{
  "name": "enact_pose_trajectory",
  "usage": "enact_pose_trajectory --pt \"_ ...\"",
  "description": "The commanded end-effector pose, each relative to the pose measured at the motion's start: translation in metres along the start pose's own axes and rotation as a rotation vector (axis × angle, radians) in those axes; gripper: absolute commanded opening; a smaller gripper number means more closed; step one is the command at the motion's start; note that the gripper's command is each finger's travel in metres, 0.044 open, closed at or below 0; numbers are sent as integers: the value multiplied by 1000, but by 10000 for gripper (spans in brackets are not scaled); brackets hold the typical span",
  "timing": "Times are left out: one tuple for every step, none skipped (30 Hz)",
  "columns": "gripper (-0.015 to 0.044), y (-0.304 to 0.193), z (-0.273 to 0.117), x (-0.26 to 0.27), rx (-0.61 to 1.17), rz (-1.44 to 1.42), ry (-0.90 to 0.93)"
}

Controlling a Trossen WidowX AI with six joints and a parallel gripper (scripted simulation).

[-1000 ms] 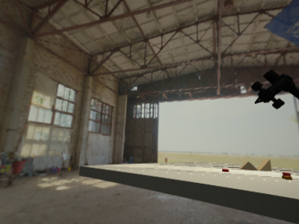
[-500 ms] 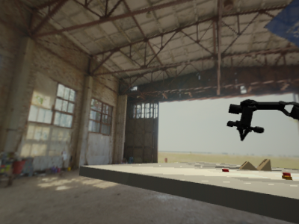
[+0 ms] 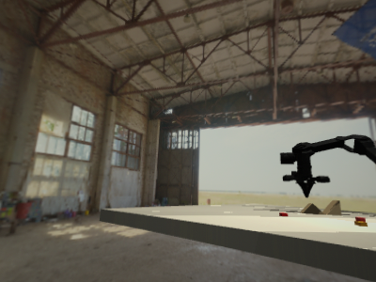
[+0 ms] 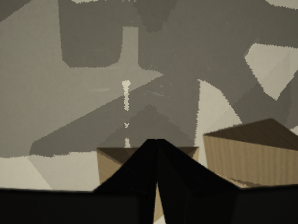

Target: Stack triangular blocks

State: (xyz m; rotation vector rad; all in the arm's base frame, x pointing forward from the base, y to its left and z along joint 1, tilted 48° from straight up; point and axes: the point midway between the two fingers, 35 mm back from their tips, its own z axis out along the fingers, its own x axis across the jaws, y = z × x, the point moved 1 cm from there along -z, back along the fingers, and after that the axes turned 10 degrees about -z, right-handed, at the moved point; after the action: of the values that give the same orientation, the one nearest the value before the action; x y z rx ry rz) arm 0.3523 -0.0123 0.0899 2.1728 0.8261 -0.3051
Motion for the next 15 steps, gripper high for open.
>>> enact_pose_trajectory --pt "0 -1 7 -1 -1 -9 -6" --pt "0 -1 8 -1 -1 -9 -6" --pt "0 -1 10 -1 -1 -9 -6" --pt "0 -1 12 -1 -1 -9 -6" --pt "0 -1 13 -1 -1 -9 -5" --pt "0 -1 15 -1 -1 -9 -5" --pt "0 -1 17 0 -1 -9 -5" --pt "0 -1 18 0 -1 -9 -5" --pt "0 -1 20 0 -1 -9 -5" --pt "0 -1 21 0 -1 -9 -5" --pt "0 -1 23 -1 -1 -9 -5" --pt "0 -1 25 -1 -1 -9 -5" --pt "0 -1 26 -1 -1 -9 -6" --pt "0 -1 28 -1 -1 -9 -6" --pt "0 -1 30 -1 -1 -9 -6"
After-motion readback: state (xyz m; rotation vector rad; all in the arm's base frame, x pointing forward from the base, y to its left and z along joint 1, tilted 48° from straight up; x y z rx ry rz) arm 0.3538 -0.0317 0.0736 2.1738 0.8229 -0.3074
